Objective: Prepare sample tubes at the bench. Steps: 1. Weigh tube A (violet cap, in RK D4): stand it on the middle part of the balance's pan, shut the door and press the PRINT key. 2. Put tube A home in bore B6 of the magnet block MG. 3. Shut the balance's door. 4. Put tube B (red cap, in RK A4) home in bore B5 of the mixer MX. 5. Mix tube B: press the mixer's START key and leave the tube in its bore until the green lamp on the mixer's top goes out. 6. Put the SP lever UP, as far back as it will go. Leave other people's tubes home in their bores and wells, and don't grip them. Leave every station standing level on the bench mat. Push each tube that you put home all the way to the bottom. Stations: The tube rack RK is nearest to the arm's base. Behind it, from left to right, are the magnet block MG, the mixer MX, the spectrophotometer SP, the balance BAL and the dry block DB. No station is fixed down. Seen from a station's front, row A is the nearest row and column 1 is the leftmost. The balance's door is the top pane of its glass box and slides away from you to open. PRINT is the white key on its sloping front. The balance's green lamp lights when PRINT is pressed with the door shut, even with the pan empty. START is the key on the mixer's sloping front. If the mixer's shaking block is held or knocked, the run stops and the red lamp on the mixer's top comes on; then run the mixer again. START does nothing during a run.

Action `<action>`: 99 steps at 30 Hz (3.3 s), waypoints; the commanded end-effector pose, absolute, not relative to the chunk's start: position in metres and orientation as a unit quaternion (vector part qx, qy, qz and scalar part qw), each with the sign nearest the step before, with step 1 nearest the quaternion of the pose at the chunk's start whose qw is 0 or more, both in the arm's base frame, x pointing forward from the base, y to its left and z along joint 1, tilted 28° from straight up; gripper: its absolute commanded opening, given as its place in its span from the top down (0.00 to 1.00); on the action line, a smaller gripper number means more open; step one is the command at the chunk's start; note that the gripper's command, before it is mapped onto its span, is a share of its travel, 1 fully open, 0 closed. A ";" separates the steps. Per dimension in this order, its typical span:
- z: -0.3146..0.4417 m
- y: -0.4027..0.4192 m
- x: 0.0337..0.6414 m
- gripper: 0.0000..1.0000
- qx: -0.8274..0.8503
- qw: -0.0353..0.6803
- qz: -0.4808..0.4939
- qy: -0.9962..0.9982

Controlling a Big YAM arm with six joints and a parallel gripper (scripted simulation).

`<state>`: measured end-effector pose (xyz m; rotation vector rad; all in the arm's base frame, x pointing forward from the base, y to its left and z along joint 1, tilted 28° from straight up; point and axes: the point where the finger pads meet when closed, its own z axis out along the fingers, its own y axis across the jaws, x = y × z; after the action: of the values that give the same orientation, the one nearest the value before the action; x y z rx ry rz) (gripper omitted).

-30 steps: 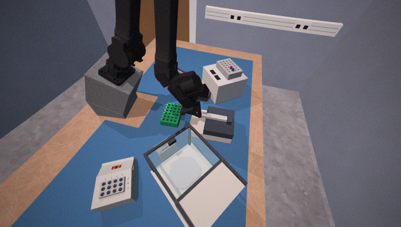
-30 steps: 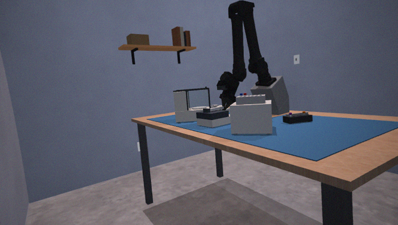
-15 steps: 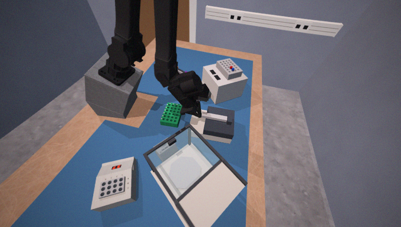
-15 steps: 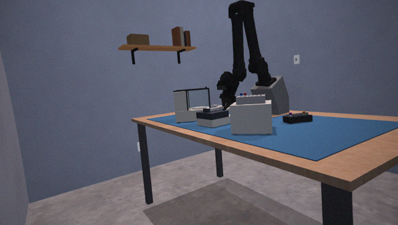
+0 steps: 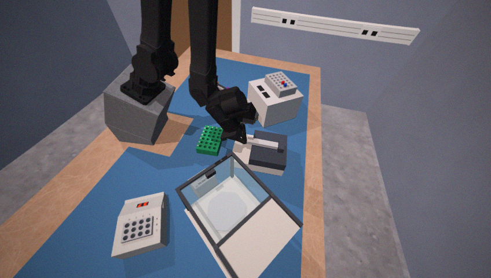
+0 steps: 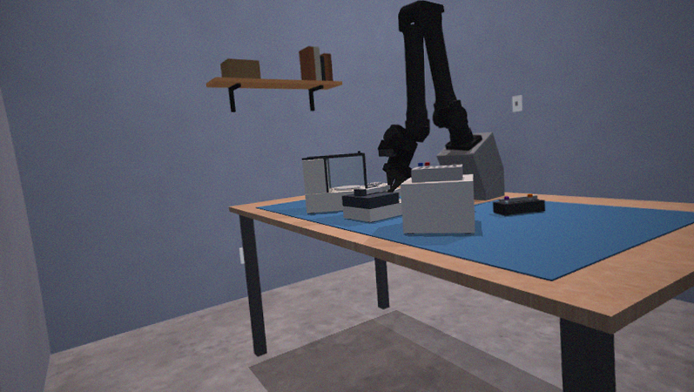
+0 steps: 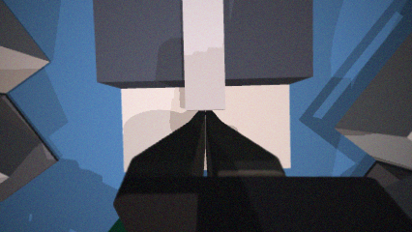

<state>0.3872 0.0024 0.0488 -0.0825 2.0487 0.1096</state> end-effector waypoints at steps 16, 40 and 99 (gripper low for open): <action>0.108 0.011 0.427 1.00 -0.050 0.579 0.050 0.812; 0.109 0.008 0.427 1.00 -0.053 0.580 0.047 0.812; 0.120 -0.007 0.422 1.00 -0.046 0.581 0.037 0.811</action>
<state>0.3826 0.0041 0.0667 -0.0996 2.0396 0.1313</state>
